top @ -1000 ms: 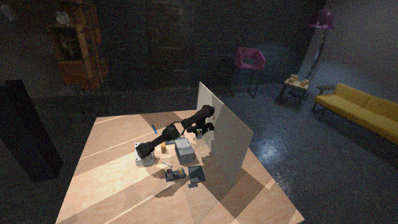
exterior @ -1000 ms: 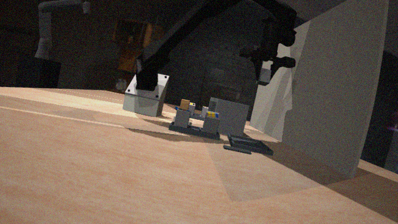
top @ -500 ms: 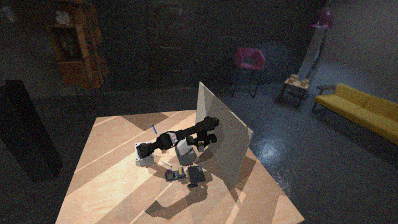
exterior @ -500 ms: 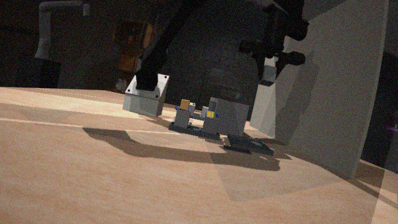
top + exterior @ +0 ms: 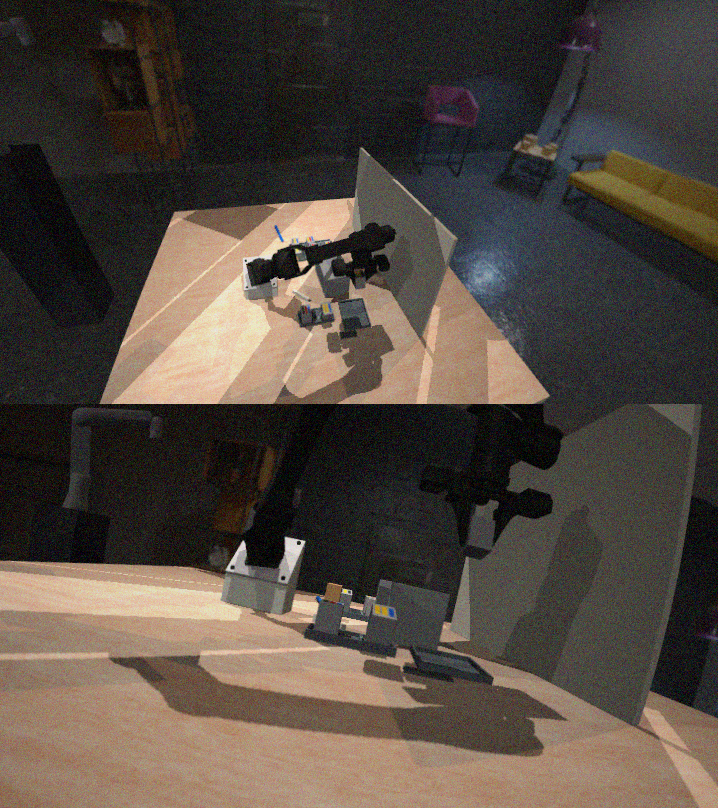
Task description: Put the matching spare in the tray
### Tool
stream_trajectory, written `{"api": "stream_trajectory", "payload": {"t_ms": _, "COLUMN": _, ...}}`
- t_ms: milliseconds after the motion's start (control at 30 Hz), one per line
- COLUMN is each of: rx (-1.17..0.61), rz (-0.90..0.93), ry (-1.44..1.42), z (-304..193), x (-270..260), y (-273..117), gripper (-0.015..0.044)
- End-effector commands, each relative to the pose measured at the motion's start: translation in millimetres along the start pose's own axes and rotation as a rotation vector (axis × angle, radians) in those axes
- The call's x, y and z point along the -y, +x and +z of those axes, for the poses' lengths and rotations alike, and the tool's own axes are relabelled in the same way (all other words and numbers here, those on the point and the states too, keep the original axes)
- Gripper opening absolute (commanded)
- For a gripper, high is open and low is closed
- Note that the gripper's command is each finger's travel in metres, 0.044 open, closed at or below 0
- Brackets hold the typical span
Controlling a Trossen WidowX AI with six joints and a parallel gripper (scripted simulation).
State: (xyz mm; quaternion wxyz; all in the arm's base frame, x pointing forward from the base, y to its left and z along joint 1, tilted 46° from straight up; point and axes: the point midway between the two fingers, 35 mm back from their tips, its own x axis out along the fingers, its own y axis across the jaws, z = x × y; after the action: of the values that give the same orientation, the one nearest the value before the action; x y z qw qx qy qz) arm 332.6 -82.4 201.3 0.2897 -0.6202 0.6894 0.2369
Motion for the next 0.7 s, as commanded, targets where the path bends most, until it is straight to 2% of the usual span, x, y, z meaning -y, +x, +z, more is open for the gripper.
{"api": "stream_trajectory", "payload": {"t_ms": 0, "rx": -0.006, "rz": -0.001, "ry": -0.006, "z": -2.0, "x": -1.3, "y": 2.5, "gripper": 0.0000}}
{"api": "stream_trajectory", "payload": {"t_ms": 667, "rx": -0.001, "rz": 0.000, "ry": -0.005, "z": -0.8, "x": 2.1, "y": 19.0, "gripper": 0.0000}}
